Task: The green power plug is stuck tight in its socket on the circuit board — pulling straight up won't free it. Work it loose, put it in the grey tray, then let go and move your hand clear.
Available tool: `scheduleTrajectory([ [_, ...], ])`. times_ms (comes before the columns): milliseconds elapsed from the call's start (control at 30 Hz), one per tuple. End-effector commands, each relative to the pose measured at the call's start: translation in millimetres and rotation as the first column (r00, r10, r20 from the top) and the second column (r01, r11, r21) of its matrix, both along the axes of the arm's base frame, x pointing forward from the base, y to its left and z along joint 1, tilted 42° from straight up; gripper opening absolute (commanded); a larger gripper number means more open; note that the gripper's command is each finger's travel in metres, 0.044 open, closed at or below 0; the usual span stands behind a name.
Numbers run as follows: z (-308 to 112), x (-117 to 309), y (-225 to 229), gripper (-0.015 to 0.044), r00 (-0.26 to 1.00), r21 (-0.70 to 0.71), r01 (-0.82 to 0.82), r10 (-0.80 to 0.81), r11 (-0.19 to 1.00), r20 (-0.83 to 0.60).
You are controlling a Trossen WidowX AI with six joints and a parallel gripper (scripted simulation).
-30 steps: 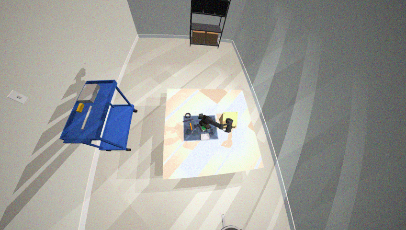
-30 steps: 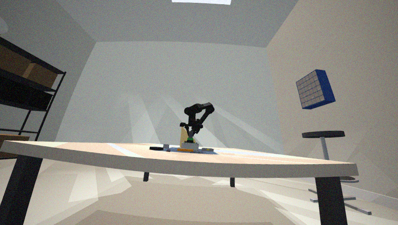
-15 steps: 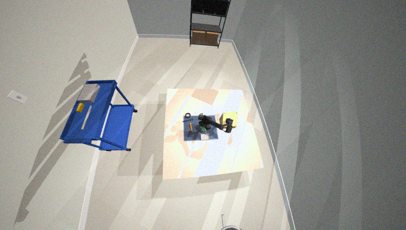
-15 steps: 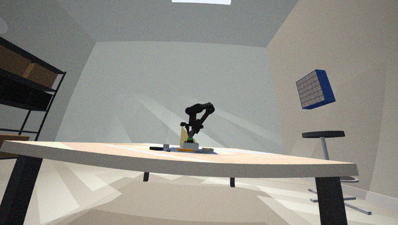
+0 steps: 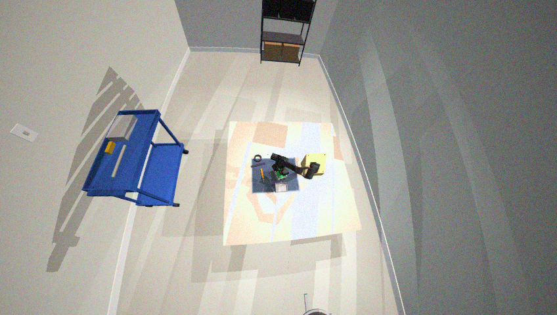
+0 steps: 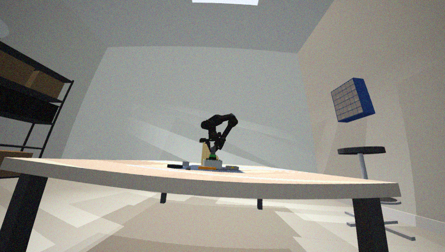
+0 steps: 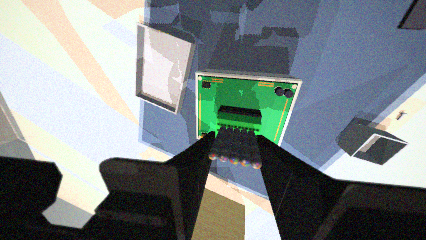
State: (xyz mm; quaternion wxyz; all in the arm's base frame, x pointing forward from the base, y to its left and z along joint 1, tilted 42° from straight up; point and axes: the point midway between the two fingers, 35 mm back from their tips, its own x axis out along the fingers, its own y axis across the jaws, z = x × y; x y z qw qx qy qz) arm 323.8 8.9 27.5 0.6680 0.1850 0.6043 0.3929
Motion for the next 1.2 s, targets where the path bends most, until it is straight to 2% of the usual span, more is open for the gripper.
scheduleTrajectory([
  [0,8,-1,-14,0.0,0.999,-0.032,0.046,-0.046,0.998,0.004],
  [200,20,-5,-5,0.0,0.996,-0.194,0.084,-0.076,0.977,0.046],
  [333,23,-6,-3,0.0,0.995,-0.242,0.095,-0.083,0.966,0.06],
  [467,21,-5,-6,0.0,0.996,-0.196,0.084,-0.076,0.977,0.047],
  [700,11,-1,-19,0.0,0.999,-0.013,0.042,-0.042,0.999,-0.001],
  [833,10,0,-21,0.0,0.999,0.014,0.036,-0.036,0.999,-0.007],
  [1167,26,-5,-8,0.0,0.996,-0.214,0.088,-0.079,0.973,0.052],
])
